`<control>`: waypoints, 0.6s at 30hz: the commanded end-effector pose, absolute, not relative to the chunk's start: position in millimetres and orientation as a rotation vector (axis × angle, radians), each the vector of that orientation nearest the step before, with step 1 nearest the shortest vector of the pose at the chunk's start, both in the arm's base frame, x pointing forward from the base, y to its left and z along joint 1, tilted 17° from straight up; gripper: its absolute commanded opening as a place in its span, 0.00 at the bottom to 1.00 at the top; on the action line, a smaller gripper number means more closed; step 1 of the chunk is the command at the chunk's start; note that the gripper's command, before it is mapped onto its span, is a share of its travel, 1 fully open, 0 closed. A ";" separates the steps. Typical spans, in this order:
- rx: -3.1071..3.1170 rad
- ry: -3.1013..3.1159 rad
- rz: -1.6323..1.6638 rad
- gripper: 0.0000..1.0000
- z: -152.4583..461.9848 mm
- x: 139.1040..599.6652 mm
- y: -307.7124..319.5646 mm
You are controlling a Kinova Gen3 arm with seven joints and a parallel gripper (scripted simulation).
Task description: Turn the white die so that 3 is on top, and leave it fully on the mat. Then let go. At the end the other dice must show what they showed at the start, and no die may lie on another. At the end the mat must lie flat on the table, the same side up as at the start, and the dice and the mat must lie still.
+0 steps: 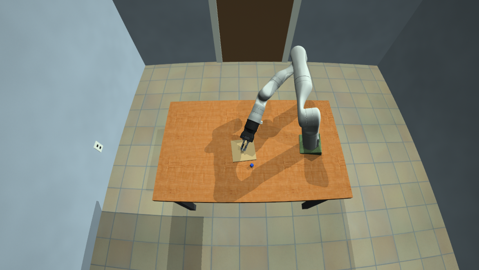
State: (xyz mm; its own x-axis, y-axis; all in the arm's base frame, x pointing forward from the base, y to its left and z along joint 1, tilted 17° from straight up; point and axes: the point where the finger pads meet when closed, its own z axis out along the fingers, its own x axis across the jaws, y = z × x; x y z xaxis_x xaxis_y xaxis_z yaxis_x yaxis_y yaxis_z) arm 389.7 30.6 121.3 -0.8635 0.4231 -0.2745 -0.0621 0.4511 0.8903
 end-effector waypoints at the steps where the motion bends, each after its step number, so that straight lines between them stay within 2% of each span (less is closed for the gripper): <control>1: 0.302 2.243 1.403 0.34 121.6 389.7 30.5; 10: 0.302 2.243 1.403 0.34 121.6 389.7 30.5; 11: 0.302 2.243 1.403 0.40 121.6 389.7 30.5; 13: 0.302 2.243 1.403 0.40 121.6 389.7 30.5; 14: 0.302 2.243 1.403 0.46 121.6 389.7 30.5; 16: 0.302 2.243 1.403 0.46 121.6 389.7 30.5; 17: 0.302 2.243 1.403 0.52 121.6 389.7 30.5; 18: 0.302 2.243 1.403 0.52 121.6 389.7 30.5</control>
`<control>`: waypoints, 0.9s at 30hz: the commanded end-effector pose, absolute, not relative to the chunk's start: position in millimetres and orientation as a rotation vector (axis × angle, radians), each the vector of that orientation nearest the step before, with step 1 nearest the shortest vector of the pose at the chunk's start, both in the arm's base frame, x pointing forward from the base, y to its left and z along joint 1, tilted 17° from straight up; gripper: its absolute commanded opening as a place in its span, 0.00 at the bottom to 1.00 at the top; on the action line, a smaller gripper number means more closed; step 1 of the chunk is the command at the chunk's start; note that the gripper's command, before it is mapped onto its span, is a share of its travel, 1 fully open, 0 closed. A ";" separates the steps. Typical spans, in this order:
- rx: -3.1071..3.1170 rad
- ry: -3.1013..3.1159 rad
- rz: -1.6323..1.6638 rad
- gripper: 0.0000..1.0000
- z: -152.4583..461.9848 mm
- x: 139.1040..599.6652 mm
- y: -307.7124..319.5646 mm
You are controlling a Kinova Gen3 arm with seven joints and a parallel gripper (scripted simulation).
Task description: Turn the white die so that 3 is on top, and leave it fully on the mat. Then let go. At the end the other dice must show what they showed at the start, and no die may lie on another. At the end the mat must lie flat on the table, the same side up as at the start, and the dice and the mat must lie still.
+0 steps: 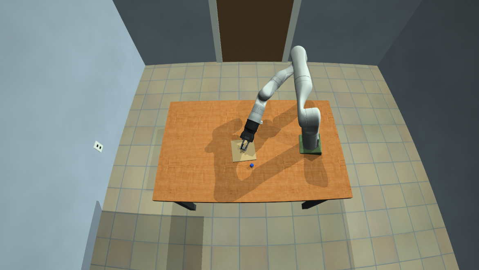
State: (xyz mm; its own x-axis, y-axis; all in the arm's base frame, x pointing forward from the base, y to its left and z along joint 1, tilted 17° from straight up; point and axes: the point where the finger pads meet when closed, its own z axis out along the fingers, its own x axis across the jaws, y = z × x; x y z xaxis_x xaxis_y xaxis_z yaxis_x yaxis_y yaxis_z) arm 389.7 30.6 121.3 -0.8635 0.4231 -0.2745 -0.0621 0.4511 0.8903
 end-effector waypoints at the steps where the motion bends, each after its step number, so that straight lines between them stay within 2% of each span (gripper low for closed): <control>1: 0.302 2.243 1.403 0.52 121.6 389.7 30.5; 2: 0.302 2.243 1.403 0.58 121.6 389.7 30.5; 4: 0.302 2.243 1.403 0.58 121.6 389.7 30.5; 5: 0.302 2.243 1.403 0.64 121.6 389.7 30.5; 27: 0.302 2.243 1.403 0.64 121.6 389.7 30.5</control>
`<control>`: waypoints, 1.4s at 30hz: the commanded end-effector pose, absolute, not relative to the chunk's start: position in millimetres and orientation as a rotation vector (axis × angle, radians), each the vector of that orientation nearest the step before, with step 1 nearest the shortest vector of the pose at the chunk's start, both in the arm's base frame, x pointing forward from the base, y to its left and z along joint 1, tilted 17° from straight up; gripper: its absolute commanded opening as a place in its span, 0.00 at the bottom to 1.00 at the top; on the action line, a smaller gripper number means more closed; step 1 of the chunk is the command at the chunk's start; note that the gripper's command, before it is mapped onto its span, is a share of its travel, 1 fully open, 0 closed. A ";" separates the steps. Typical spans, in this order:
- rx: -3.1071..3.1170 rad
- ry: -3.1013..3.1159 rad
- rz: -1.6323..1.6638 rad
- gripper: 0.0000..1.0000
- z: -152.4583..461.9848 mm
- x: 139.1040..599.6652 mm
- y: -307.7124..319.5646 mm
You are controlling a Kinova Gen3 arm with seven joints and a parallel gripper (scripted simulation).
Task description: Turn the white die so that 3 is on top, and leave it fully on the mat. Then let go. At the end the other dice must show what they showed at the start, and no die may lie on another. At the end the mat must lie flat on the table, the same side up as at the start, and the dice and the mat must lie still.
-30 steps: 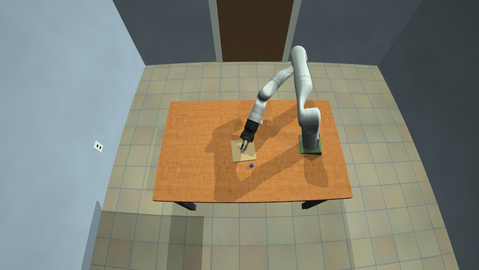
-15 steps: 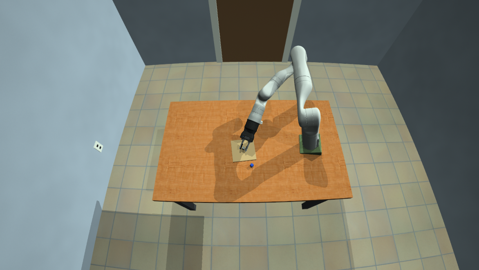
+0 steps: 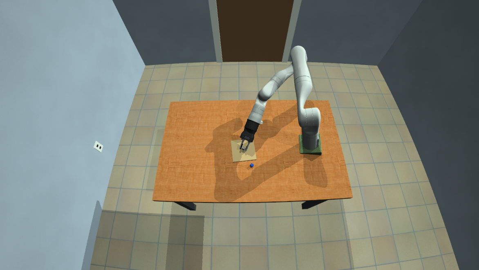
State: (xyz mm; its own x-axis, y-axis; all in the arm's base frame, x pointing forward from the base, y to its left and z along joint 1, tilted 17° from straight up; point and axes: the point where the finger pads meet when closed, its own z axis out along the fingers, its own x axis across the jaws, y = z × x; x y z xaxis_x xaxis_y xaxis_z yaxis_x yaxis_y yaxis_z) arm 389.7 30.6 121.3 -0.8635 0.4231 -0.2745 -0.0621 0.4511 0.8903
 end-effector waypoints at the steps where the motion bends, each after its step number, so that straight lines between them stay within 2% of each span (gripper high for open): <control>1: 0.302 2.243 1.403 0.64 121.6 389.7 30.5; 26: 0.302 2.243 1.403 0.64 122.3 388.9 29.1; 42: 0.302 2.243 1.403 0.64 137.9 367.3 -4.7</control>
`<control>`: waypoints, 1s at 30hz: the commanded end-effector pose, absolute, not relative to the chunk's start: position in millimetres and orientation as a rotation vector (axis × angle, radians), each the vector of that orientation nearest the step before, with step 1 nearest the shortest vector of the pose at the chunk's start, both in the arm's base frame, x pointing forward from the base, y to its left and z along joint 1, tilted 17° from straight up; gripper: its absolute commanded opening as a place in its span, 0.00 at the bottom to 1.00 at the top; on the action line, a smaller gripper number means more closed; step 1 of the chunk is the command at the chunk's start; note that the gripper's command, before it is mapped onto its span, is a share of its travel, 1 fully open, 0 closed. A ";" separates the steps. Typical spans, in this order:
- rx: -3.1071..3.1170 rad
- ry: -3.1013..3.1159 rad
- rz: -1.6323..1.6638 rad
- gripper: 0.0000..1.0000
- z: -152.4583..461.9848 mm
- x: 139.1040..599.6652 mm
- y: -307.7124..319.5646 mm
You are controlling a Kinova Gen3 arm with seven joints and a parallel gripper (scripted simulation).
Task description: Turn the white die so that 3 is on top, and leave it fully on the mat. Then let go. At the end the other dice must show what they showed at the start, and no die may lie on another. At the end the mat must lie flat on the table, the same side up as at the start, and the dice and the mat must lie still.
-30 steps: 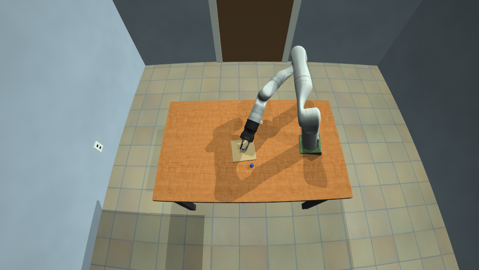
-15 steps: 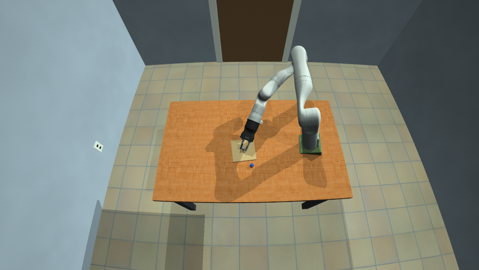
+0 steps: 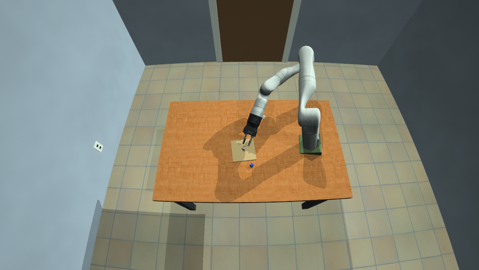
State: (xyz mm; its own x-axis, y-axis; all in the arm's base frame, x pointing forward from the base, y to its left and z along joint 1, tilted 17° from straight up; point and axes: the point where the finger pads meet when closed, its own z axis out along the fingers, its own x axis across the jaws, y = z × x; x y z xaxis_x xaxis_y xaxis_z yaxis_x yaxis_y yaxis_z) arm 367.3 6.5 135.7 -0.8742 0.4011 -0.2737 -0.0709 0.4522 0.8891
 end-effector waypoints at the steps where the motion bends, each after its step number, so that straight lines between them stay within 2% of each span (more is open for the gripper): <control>1: 0.302 2.243 1.403 0.64 138.6 366.3 -6.2; 13: 0.302 2.243 1.403 0.64 143.8 363.5 -8.6; 30: 0.302 2.243 1.403 0.64 195.2 347.9 -7.0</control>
State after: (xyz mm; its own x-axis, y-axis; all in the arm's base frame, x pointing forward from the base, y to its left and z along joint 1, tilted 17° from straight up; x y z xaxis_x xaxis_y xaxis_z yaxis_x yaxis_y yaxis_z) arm 348.7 -3.9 193.1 -0.8661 0.4207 -0.2701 -0.0646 0.4415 0.8949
